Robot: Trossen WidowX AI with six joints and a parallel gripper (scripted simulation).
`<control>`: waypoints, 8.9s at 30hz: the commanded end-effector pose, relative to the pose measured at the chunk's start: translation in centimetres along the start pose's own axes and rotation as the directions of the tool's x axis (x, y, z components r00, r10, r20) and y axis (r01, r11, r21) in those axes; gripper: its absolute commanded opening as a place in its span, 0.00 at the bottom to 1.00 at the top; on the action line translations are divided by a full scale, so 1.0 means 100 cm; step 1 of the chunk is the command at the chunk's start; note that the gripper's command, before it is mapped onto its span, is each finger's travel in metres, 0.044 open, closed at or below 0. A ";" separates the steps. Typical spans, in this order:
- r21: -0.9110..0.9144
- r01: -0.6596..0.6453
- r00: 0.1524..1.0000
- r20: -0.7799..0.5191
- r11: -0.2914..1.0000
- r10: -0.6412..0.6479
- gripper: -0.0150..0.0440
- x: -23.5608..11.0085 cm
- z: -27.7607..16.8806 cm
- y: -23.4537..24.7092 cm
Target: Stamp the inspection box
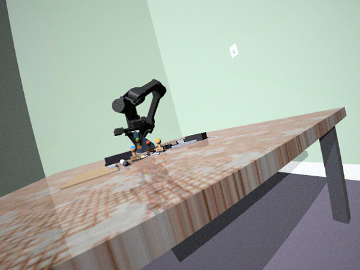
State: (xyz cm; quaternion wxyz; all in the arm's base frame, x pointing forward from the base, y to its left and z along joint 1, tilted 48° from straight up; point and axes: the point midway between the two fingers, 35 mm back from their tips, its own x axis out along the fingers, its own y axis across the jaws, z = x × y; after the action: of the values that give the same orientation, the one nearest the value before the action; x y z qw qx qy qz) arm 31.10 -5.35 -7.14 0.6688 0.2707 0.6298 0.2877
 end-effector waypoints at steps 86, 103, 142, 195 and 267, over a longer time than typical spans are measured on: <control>0.006 -0.007 1.000 0.004 1.000 0.007 0.25 0.034 -0.003 0.003; 0.006 -0.007 1.000 0.004 1.000 0.007 0.25 0.035 -0.003 0.003; 0.006 -0.007 1.000 0.004 1.000 0.007 0.25 0.030 -0.003 0.003; 0.007 -0.003 1.000 0.003 1.000 0.003 0.25 -0.038 -0.001 0.002; 0.003 -0.013 1.000 0.003 1.000 0.013 0.25 0.007 0.006 0.226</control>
State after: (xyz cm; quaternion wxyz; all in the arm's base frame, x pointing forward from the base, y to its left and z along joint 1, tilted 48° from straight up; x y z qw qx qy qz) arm 30.89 10.21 9.19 0.6704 0.2737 0.6255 0.2907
